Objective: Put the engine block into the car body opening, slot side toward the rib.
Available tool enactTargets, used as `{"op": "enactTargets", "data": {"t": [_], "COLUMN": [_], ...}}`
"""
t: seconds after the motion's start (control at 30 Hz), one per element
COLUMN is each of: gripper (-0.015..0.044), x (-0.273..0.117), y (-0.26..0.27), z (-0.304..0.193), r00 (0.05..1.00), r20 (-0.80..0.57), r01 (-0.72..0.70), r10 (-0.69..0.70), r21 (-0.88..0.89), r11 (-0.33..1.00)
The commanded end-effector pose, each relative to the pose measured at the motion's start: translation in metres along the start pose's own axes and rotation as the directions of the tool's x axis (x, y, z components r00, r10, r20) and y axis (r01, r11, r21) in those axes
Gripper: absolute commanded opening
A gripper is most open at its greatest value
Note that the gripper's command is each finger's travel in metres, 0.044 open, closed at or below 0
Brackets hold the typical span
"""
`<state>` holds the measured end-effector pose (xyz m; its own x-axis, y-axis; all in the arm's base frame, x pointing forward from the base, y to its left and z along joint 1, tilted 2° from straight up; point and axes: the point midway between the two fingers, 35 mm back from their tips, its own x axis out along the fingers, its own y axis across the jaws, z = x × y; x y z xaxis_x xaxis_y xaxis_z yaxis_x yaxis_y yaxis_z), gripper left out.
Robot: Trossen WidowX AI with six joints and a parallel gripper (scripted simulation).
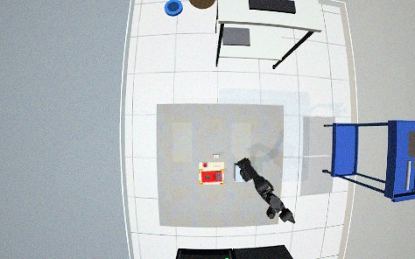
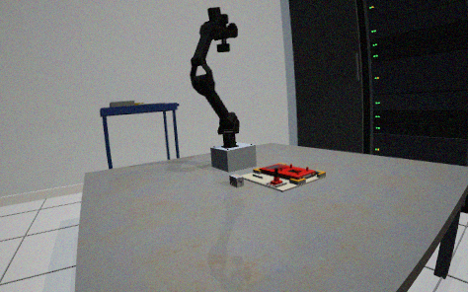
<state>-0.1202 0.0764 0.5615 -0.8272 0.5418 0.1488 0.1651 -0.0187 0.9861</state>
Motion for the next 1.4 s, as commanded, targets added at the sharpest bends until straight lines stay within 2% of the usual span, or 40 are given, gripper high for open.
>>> {"op": "enactTargets", "data": {"t": [0.0,0.33,0.63,1.03,1.37], "gripper": [0.0440,0.0440,0.0440,0.0440,0.0440], "x": [0.022,0.042,0.025,-0.041,-0.132], "y": [-0.018,-0.056,-0.084,-0.130,-0.179], "z": [0.029,0.113,0.189,0.286,0.338], "r00": [0.990,0.887,0.725,0.413,0.136], "r20": [0.123,0.419,0.634,0.820,0.835], "r01": [0.068,0.207,0.288,0.342,0.272], "r10": [-0.067,-0.192,-0.271,-0.397,-0.534], "r21": [-0.011,0.011,0.078,0.264,0.486], "r11": [0.998,0.978,0.954,0.902,0.830]}}
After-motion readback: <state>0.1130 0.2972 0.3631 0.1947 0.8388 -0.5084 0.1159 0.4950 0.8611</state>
